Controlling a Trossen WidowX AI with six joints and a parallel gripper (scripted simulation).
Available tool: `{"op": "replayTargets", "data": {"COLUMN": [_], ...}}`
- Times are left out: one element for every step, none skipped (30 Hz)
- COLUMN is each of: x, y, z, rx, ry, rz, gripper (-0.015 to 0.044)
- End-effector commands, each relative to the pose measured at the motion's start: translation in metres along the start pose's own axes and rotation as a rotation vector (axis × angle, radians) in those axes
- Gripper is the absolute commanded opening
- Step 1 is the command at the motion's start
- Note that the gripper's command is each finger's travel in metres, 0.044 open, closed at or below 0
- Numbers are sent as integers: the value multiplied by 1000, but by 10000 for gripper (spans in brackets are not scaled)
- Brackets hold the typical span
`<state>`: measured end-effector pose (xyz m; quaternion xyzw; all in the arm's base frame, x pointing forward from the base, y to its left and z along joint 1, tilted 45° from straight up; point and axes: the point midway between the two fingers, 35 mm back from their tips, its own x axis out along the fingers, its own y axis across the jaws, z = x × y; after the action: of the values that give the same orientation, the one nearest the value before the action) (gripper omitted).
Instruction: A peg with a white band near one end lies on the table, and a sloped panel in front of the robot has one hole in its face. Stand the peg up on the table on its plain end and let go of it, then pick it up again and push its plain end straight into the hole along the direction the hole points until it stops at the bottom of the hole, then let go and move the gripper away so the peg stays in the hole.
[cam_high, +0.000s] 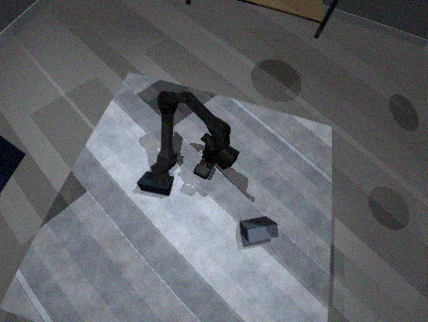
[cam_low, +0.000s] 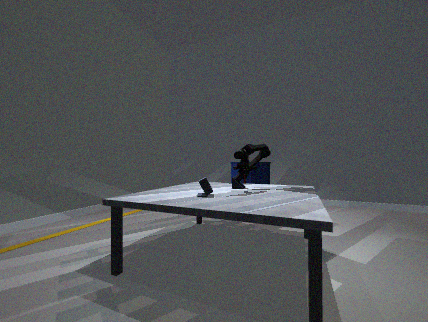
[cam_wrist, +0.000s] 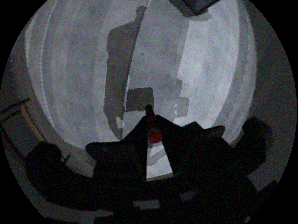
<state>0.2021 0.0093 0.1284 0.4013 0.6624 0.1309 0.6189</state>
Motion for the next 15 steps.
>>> {"op": "replayTargets", "data": {"x": [-12, -13, -13, -13, -13, -13, -13, -12, -12, -12, -12, -11, -11, -11, -11], "y": [0, 0, 0, -1, -1, -2, -3, -4, -5, -6, -7, -8, -9, -10, -12], "z": [0, 0, 0, 1, 2, 3, 4, 6, 7, 9, 11, 12, 14, 16, 18], "rx": [-5, -5, -6, -10, -15, -22, -30, -40, -50, -60, -71, -81, -91, -101, -111], "ry": [3, 3, 3, 3, 3, 3, 3, 2, 2, 2, 1, 1, 0, 0, -1], "rz": [-1, -1, -3, -7, -12, -20, -29, -40, -52, -64, -75, -87, -99, -110, -122], "gripper": [0, 0, 0, 0, 0, 0, 0, 0, 0, 0, 0, 0, 0, 0, 0]}}
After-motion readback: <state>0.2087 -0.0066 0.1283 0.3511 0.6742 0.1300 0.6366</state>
